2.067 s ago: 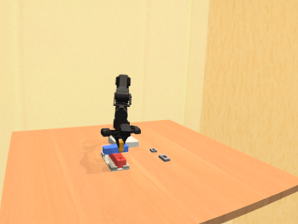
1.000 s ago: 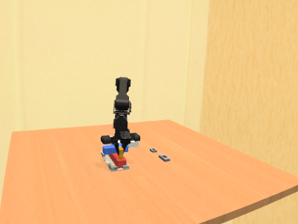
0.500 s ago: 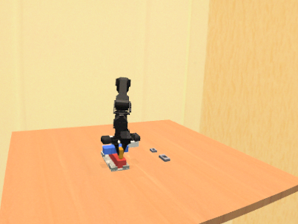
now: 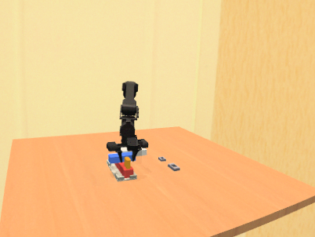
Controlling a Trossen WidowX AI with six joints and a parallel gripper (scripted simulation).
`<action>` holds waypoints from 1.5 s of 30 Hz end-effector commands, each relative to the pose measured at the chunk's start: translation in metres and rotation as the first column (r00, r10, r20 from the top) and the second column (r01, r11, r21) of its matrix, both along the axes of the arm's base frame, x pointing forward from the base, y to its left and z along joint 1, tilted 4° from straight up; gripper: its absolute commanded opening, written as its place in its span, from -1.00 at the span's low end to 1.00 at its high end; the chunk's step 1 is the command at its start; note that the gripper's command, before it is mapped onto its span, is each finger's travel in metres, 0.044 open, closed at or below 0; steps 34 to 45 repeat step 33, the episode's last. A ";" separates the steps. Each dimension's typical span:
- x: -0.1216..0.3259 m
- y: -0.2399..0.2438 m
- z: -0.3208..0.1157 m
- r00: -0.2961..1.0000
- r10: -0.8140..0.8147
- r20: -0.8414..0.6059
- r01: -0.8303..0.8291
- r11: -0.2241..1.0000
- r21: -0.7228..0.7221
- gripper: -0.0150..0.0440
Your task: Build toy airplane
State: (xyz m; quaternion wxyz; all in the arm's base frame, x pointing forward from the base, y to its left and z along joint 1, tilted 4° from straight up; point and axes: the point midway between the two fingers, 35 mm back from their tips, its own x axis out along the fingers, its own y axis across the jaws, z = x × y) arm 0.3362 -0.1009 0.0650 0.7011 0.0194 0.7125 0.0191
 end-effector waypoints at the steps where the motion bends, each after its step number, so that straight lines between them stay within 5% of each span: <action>1: 0.007 -0.004 0.037 1.000 0.001 0.024 -0.001 1.000 -0.009 0.39; 6: 0.003 -0.005 0.082 1.000 0.000 0.024 0.000 1.000 -0.010 0.39; 45: 0.004 -0.004 0.082 1.000 0.000 0.024 0.000 1.000 -0.010 0.39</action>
